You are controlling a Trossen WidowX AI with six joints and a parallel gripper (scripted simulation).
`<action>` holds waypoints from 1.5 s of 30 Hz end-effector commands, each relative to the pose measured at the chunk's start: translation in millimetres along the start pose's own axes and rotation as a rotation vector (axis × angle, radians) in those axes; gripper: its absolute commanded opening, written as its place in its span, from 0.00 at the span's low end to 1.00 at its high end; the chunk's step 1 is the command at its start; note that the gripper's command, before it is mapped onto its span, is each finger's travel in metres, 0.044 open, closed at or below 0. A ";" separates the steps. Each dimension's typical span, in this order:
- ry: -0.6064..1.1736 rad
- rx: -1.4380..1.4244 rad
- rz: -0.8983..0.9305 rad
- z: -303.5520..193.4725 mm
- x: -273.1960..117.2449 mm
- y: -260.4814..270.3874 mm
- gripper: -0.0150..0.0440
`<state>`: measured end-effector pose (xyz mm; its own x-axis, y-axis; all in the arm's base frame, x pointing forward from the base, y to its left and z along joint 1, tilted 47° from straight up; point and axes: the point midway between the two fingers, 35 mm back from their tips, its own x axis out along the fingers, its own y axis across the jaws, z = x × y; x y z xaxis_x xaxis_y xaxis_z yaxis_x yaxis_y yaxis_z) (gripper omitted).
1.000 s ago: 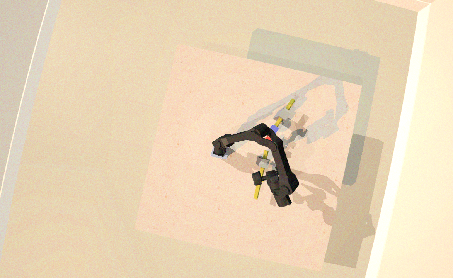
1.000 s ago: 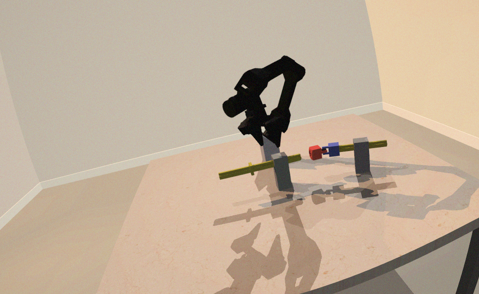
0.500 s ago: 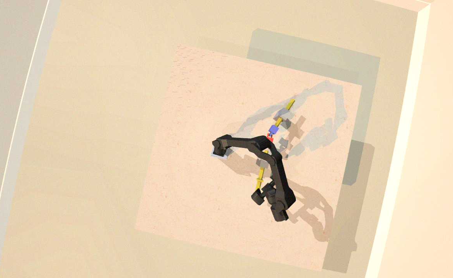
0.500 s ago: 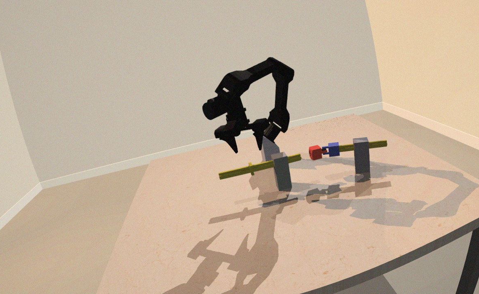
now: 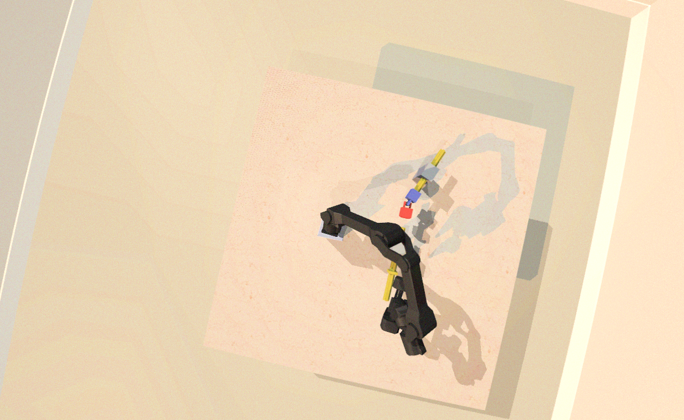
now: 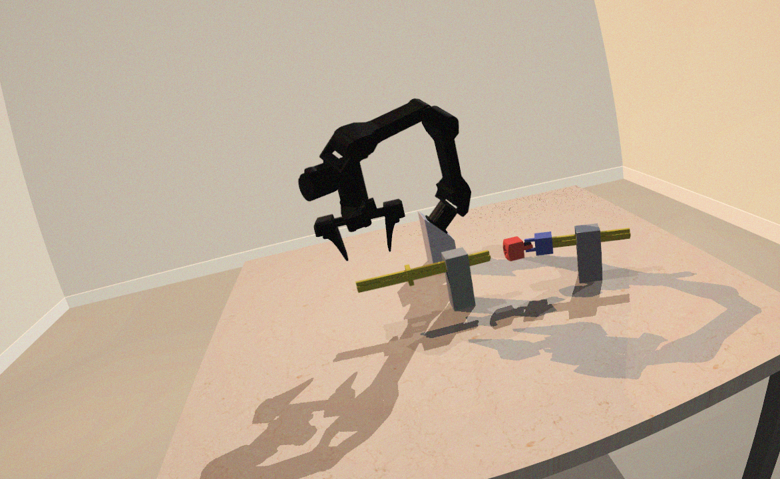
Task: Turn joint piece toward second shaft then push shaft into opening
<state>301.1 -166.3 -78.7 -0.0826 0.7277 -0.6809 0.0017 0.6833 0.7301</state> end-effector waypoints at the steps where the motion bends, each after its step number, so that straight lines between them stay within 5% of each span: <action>1: -0.002 -0.075 -0.016 -1.7 -0.4 -13.0 1.00; 8: -0.002 -0.025 -0.016 -1.5 1.9 -13.2 1.00; 45: -0.009 1.239 -0.013 0.0 57.8 -15.0 1.00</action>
<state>296.9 -138.0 -126.0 -0.0841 0.7159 -0.6931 0.9088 0.3404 0.2414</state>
